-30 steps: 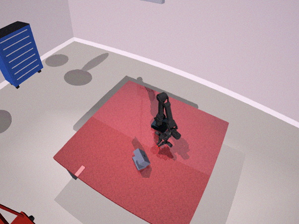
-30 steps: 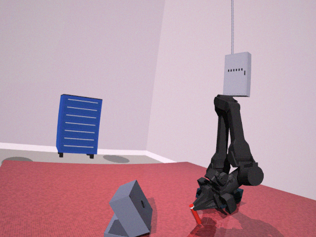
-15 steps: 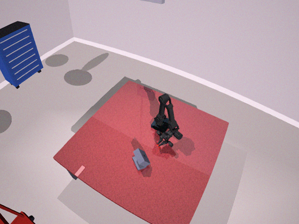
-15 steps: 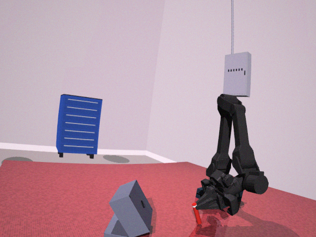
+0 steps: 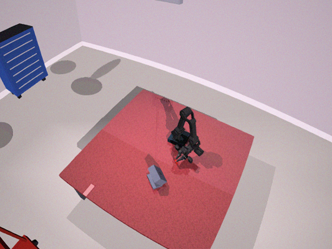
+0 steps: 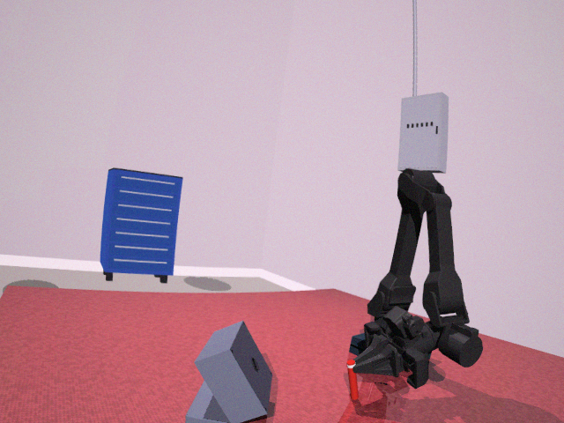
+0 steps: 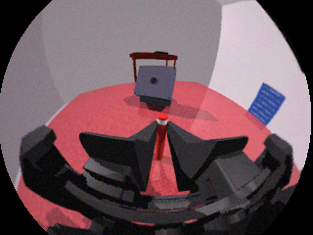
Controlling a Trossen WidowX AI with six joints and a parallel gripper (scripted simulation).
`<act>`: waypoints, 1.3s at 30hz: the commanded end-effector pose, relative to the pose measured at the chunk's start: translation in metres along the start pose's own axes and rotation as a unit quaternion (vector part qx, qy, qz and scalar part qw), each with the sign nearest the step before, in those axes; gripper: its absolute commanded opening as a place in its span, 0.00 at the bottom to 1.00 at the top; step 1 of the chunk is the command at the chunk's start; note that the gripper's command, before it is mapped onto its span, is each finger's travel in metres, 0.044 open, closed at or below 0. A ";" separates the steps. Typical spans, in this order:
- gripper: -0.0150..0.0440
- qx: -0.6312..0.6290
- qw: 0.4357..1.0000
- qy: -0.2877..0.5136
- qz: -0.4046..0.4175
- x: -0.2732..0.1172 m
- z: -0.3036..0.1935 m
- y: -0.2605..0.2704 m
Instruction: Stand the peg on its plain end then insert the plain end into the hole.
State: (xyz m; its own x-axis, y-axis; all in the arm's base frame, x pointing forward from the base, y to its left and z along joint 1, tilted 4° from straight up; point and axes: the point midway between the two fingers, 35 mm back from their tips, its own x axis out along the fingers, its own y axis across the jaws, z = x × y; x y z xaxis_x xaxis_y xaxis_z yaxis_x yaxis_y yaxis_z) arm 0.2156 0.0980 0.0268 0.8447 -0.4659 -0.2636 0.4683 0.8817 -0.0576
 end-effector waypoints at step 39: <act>0.34 -0.002 0.999 -0.040 0.002 -0.009 -0.008 0.001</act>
State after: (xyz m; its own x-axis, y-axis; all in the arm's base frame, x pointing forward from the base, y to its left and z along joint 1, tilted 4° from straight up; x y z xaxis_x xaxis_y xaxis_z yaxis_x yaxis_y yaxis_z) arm 0.2071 0.1032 0.0225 0.8646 -0.4670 -0.1854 0.4639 0.8837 -0.0621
